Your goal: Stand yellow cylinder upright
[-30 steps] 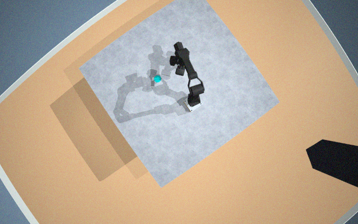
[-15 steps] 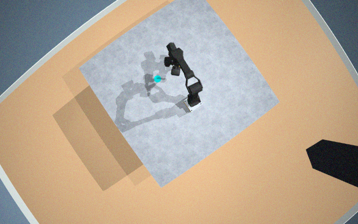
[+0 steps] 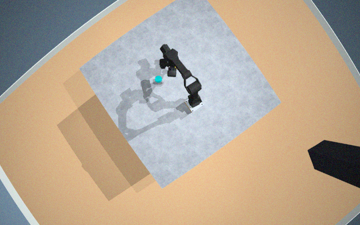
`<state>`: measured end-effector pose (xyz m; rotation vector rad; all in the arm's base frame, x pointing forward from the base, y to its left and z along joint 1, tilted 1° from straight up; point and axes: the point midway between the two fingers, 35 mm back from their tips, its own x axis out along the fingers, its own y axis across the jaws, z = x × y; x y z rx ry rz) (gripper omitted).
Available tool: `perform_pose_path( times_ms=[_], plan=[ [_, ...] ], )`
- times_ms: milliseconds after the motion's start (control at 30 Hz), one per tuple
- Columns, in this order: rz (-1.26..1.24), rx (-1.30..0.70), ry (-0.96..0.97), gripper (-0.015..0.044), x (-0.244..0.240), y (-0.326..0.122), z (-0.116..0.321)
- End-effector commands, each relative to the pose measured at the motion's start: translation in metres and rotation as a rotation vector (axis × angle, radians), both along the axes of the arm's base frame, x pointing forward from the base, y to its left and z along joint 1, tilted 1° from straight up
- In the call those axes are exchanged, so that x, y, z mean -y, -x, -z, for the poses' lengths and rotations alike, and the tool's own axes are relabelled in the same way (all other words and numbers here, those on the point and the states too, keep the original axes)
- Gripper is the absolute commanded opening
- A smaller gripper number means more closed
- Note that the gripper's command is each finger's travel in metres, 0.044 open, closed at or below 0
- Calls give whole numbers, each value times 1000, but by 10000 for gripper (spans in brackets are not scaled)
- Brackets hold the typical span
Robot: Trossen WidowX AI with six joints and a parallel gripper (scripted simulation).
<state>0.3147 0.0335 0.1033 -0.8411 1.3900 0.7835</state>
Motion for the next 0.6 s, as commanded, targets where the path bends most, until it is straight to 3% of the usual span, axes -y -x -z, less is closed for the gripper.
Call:
perform_pose_path(
  times_ms=[0, 567],
  plan=[
    [-20, 0, -2, 105, -11, -2, -1],
    [-121, 2, -8, 105, -59, -7, -5]
  ],
)
